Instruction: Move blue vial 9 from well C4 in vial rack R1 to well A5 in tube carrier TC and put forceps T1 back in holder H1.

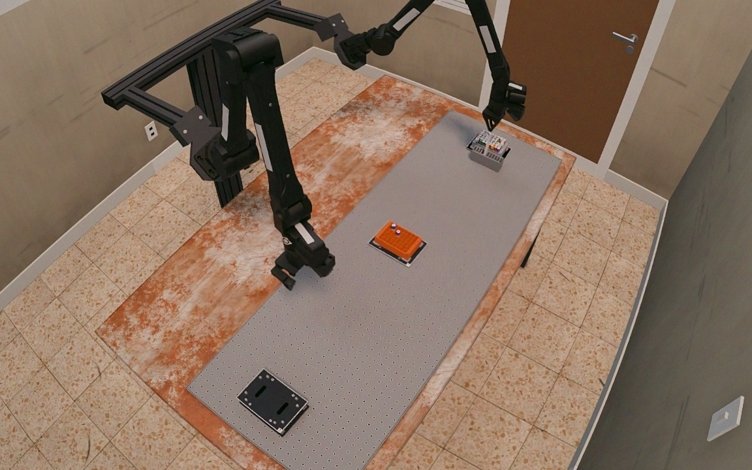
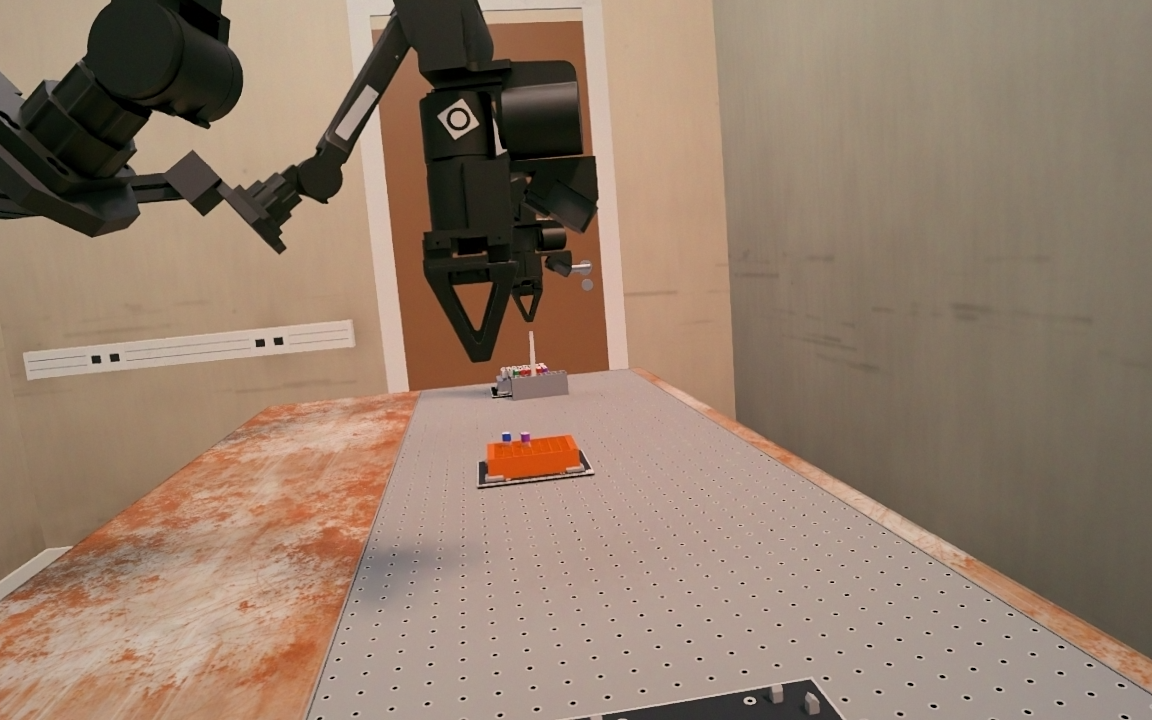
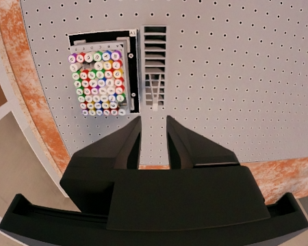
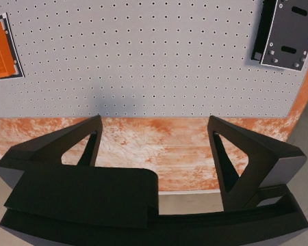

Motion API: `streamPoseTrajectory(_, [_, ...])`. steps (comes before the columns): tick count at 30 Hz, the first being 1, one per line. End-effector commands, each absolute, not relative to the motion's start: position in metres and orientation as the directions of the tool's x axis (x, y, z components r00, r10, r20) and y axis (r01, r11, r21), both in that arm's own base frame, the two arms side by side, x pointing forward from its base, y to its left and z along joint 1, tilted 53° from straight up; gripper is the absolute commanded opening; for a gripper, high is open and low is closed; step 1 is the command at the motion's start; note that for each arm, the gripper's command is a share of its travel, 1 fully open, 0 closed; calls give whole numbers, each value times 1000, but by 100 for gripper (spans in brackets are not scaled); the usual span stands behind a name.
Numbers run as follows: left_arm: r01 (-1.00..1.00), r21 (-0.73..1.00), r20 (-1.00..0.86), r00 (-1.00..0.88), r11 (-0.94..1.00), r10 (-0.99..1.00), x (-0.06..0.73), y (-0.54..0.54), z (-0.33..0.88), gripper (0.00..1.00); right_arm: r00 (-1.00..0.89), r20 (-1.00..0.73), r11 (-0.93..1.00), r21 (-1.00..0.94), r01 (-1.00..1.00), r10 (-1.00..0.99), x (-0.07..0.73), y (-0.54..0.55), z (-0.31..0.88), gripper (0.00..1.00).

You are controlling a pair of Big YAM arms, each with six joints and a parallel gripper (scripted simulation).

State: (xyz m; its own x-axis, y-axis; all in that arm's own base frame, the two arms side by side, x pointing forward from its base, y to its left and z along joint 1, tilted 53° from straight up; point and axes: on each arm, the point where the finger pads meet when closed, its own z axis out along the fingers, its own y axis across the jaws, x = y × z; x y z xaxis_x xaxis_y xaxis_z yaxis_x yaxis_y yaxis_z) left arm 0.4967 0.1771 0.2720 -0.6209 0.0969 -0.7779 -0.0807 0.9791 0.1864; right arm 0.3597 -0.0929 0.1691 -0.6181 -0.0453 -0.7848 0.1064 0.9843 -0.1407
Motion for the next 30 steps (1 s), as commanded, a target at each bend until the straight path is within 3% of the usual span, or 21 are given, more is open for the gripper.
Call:
streamPoseTrajectory(1, [-78,195,-785,-610,978,107,499,177,283,24,-610,-791,983,-151,108,-55,362,-95,175,100])
streamPoseTrajectory(30, [-78,195,-785,-610,978,107,499,175,284,24,-610,-791,983,-151,108,-55,362,-95,175,100])
